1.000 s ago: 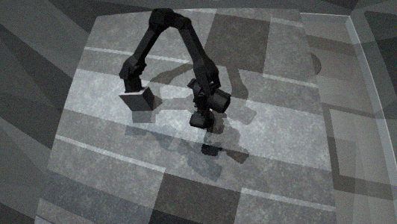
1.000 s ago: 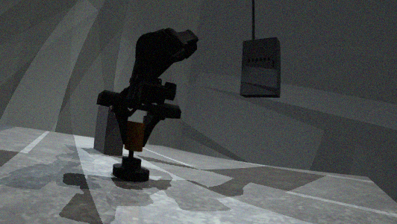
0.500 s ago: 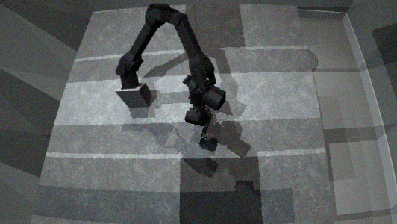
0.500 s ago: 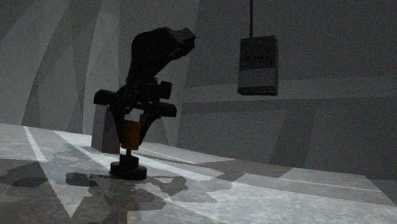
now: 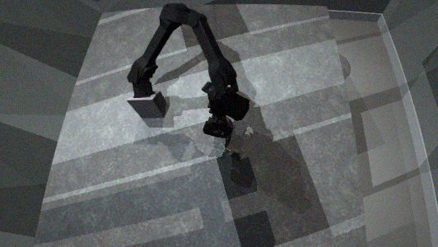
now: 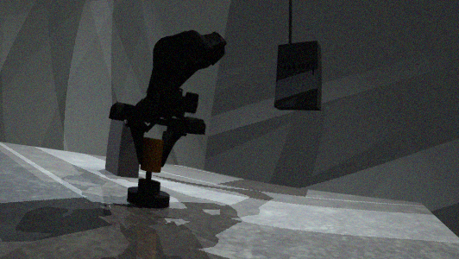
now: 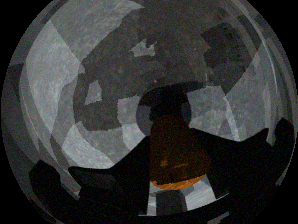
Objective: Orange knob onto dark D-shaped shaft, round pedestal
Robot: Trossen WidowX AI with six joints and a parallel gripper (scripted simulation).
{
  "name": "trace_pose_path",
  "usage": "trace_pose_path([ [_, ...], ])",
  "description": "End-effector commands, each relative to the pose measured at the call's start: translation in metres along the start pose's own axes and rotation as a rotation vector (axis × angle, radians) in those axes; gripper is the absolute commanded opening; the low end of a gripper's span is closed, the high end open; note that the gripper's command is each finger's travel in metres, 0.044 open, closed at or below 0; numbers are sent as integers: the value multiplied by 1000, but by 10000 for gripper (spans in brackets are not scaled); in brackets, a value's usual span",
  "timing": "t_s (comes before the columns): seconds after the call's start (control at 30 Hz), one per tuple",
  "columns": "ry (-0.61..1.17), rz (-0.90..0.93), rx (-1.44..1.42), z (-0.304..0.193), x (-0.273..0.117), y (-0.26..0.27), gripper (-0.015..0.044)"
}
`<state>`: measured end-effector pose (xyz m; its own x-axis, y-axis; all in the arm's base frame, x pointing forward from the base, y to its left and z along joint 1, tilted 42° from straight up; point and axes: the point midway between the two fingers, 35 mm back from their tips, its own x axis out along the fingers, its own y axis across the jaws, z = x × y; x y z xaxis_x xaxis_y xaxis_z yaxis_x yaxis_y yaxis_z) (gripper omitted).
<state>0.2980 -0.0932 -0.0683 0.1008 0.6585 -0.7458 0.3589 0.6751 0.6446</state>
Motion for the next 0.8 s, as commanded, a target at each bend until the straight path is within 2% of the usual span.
trace_pose_path([
  [0.0,-4,-3,82,2,-2,0,0],
  [0.13,-5,-3,176,5,-1,-1,0],
  [0.77,-5,-3,176,2,-2,0,0],
])
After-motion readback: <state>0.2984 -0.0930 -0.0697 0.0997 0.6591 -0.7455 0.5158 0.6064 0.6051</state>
